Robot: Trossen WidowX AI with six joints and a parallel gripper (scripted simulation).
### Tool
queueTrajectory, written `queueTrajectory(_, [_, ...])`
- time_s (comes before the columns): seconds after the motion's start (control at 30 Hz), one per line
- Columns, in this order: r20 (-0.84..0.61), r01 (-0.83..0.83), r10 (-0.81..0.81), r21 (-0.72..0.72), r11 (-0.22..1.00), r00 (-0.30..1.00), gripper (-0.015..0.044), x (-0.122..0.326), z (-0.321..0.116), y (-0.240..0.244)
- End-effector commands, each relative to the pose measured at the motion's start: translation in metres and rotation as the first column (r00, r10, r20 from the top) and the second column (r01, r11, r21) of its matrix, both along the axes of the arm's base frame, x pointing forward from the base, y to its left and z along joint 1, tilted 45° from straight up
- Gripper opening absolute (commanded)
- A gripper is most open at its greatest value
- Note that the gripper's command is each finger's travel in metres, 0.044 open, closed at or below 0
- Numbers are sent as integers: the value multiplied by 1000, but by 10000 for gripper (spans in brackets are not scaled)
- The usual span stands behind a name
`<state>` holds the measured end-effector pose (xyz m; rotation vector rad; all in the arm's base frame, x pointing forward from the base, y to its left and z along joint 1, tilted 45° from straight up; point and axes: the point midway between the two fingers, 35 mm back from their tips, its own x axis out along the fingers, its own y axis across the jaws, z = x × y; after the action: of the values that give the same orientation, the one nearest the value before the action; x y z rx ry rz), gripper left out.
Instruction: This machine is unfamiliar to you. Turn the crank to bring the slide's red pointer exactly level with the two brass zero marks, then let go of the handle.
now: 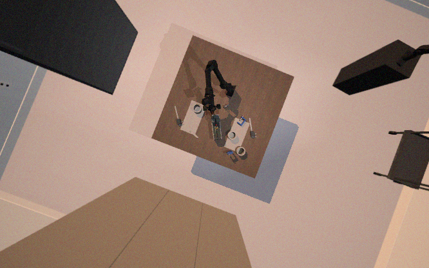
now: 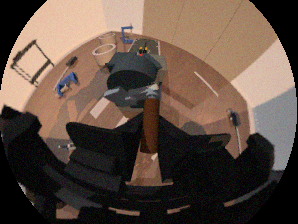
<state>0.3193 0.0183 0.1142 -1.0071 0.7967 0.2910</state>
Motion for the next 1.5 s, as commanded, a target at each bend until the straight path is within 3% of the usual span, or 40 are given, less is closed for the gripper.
queueTrajectory(0.0, [2, -2, 2, -2, 1000, 1000, 0, 1, -1, -2])
queueTrajectory(1.47, [1, -2, 2, -4, 1000, 1000, 0, -1, -43, -23])
